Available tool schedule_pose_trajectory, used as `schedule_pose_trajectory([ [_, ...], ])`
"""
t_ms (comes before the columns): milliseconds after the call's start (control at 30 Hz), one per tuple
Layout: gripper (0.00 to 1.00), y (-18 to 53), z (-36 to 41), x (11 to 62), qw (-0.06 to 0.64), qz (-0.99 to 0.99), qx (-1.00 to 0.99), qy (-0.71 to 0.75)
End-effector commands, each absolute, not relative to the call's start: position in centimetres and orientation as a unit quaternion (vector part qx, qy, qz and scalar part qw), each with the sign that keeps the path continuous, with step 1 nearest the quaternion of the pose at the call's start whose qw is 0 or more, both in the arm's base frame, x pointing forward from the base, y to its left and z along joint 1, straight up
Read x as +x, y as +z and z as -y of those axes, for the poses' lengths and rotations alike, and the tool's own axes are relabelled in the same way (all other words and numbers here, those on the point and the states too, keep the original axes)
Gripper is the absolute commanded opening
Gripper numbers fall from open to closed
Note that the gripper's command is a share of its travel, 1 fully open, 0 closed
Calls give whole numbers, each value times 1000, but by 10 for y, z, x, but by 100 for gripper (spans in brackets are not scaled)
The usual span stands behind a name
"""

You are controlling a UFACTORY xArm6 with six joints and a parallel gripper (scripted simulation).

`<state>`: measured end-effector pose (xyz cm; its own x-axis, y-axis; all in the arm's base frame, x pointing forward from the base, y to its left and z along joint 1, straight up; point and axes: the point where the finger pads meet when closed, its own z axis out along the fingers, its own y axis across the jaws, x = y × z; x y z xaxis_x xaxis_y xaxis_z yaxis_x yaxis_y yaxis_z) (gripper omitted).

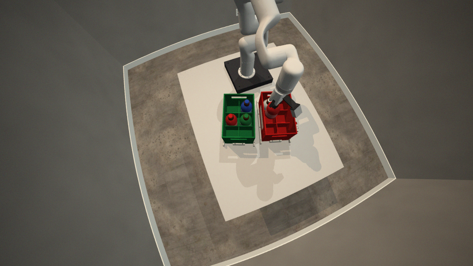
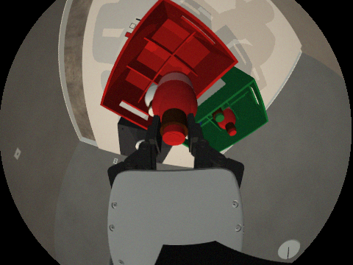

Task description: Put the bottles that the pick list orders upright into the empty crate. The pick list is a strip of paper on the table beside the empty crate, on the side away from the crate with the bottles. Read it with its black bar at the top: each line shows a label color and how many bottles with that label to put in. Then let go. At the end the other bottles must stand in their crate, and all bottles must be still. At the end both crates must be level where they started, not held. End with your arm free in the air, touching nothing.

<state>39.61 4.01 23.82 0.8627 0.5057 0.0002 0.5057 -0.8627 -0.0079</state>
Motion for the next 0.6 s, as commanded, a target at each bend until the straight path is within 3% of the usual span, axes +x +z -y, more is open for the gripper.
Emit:
schedule_pose_trajectory([
  [0, 0, 236, -40, 397, 3, 262, -965, -1],
  [567, 0, 220, -40, 397, 3, 262, -965, -1],
])
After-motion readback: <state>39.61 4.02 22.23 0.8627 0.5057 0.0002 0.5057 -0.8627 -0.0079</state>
